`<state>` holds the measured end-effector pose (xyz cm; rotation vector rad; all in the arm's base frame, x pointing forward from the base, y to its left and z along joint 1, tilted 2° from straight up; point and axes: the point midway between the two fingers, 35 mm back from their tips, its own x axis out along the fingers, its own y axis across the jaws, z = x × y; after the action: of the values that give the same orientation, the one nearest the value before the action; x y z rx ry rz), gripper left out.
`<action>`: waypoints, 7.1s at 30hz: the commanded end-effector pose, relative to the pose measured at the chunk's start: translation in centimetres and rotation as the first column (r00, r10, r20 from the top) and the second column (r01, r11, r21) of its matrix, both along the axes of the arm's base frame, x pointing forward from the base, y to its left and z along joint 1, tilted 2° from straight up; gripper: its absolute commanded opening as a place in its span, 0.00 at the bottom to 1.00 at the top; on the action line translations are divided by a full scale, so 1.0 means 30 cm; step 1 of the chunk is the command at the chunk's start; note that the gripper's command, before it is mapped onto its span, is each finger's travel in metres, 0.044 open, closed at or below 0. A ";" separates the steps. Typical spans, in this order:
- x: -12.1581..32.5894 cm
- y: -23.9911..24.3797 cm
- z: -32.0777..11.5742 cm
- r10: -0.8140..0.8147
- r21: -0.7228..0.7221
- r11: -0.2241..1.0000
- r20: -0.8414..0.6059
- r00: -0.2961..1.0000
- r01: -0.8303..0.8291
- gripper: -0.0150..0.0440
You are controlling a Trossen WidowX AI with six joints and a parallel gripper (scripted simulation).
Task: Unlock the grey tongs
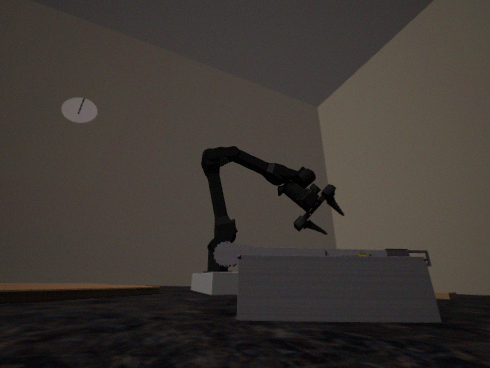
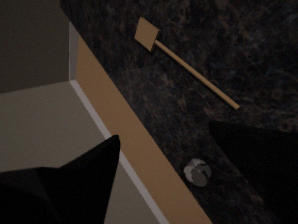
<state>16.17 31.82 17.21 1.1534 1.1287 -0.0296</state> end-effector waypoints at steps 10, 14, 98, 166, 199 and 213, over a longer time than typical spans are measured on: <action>0.281 -0.163 -0.048 0.163 -0.361 0.926 0.107 0.981 -0.114 1.00; 0.402 -0.278 -0.090 0.293 -0.542 0.813 0.064 0.954 -0.213 1.00; 0.713 -1.157 -0.449 0.853 -0.503 -0.333 -0.522 -0.026 -0.797 1.00; 0.707 -1.151 -0.247 0.853 -0.503 -0.333 -0.522 -0.026 -0.797 0.00; 0.542 -1.711 -0.226 0.723 -0.527 0.150 -0.519 0.456 -0.837 0.00; 0.369 -1.948 -0.214 0.559 -0.533 0.385 -0.515 0.650 -0.753 0.00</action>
<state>28.30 -25.26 10.47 -0.1480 1.5660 0.0619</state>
